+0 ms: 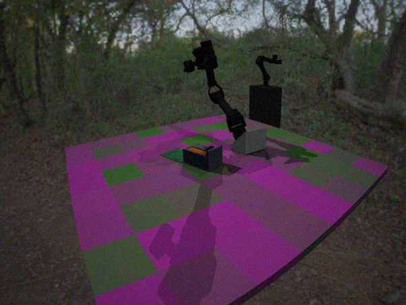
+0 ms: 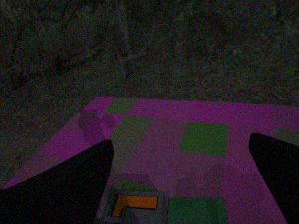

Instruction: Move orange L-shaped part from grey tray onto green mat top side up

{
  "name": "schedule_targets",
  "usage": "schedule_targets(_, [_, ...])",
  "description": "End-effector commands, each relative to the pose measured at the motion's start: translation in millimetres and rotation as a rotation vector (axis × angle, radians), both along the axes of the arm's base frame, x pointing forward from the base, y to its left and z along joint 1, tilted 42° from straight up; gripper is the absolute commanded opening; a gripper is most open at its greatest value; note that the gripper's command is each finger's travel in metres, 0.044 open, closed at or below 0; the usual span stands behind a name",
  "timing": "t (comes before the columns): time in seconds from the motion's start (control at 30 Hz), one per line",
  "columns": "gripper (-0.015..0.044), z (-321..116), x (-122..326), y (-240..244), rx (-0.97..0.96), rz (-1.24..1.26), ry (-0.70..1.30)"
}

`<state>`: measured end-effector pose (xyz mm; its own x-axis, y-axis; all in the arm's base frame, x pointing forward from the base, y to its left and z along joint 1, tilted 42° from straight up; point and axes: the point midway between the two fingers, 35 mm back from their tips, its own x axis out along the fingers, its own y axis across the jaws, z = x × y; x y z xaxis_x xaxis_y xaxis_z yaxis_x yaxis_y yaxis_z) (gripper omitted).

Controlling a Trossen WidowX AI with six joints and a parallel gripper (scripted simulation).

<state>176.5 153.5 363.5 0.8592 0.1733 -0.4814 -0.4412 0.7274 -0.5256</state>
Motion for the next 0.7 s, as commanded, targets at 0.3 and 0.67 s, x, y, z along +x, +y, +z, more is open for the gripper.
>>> schedule_targets(0.3, [0.018,-51.9,27.1,37.5,-0.11,-0.058,0.142])
schedule_targets(0.67, [0.018,-187.6,64.8,69.5,-0.315,-0.34,0.487])
